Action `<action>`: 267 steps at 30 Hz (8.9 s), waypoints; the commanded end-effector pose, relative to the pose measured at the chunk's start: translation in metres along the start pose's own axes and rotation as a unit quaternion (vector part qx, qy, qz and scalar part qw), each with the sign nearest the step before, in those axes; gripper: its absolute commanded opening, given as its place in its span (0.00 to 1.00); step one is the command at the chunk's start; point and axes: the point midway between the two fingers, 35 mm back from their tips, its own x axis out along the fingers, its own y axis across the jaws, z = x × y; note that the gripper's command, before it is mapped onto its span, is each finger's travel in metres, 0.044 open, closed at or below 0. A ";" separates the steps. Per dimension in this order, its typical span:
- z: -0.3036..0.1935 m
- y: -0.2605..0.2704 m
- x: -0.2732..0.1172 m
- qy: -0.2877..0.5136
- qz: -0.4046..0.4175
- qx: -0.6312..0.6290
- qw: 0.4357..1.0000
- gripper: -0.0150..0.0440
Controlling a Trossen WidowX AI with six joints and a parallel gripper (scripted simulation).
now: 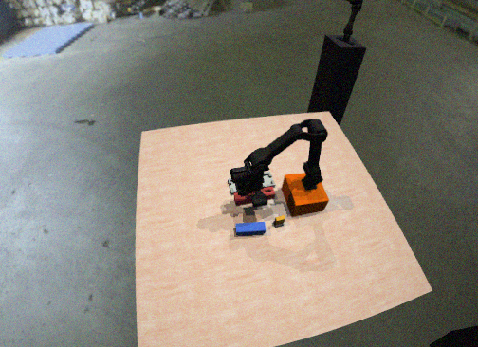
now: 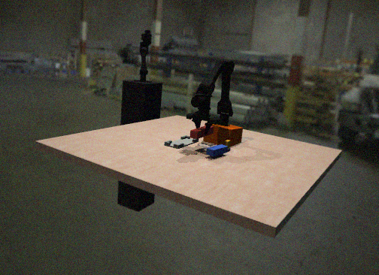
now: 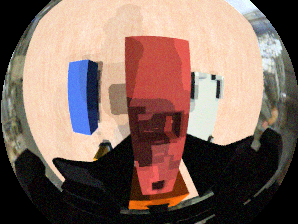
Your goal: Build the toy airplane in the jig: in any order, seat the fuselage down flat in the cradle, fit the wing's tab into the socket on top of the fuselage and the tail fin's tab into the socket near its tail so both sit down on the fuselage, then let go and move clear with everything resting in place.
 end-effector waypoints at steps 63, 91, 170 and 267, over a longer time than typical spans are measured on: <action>-0.024 -0.137 0.016 -0.003 -0.007 -0.005 1.000 0.25; -0.025 -0.141 0.018 -0.002 -0.007 -0.005 1.000 0.58; -0.024 -0.141 -0.046 -0.003 -0.007 -0.005 1.000 1.00; 0.043 0.126 0.066 -0.005 0.005 0.071 0.997 0.96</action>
